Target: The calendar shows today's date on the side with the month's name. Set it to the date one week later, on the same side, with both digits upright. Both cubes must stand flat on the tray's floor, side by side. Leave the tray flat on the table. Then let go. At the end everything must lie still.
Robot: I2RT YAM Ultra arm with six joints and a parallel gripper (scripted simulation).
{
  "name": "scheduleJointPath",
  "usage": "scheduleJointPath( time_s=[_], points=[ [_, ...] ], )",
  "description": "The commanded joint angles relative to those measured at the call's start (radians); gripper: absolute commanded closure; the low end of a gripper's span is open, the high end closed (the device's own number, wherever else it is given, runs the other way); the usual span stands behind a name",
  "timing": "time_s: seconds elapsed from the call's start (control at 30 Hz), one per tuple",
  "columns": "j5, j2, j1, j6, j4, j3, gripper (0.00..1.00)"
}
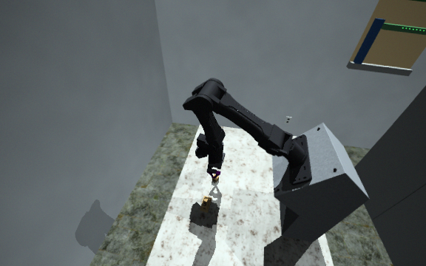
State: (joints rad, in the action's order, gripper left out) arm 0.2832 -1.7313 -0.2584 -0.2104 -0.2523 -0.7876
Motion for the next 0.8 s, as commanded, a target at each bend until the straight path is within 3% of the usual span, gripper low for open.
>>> scheduleJointPath(
  time_s=[0.0, 0.33, 0.43, 0.5, 0.77],
  points=[
    [-0.001, 0.007, -0.003, -0.168, 0.0, 0.001, 0.0],
    [0.0, 0.009, -0.004, -0.538, 0.001, 0.002, 0.0],
    [0.0, 0.009, -0.004, -0.563, 0.001, 0.002, 0.0],
    [0.0, 0.01, -0.004, -0.69, 0.001, 0.002, 0.0],
    [0.001, 0.011, -0.005, -0.966, 0.002, 0.003, 0.0]
  ],
)
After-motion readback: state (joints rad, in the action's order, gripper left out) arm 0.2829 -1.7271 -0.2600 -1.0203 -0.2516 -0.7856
